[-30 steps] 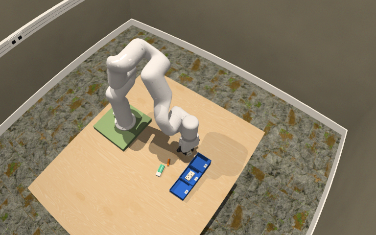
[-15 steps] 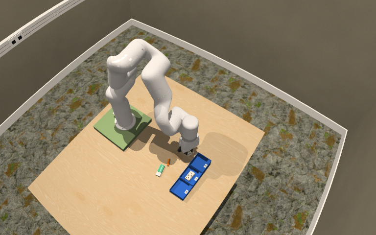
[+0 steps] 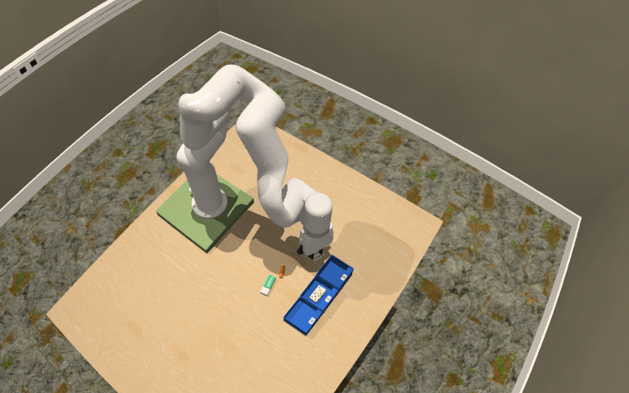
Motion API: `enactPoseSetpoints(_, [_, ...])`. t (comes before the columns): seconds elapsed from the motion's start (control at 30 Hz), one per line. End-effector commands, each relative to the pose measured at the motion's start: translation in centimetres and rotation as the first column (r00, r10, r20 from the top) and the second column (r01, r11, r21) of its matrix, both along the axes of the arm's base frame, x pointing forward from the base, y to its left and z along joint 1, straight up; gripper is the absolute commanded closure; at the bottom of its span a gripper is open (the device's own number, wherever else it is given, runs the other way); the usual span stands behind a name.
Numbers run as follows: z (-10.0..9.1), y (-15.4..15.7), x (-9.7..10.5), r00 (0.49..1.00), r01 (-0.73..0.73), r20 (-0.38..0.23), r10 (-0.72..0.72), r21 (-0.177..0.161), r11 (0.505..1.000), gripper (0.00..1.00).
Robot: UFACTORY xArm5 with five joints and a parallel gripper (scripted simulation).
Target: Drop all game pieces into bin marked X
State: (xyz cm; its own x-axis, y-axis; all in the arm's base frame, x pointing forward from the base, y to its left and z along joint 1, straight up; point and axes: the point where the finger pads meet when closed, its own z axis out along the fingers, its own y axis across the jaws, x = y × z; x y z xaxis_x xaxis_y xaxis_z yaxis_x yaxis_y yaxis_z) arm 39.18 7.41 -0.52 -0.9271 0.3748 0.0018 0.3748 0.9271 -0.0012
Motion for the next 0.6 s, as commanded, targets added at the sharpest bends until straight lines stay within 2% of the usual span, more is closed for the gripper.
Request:
enactPoseSetpoints(0.0, [0.1,0.0,0.1,1.000,0.000,0.003,0.000,0.001,1.000,0.79])
enactPoseSetpoints(0.33, [0.1,0.0,0.1,1.000,0.000,0.003,0.000,0.001,1.000,0.79])
enactPoseSetpoints(0.57, [2.4,0.0,0.1,1.000,0.000,0.003,0.000,0.001,1.000,0.79])
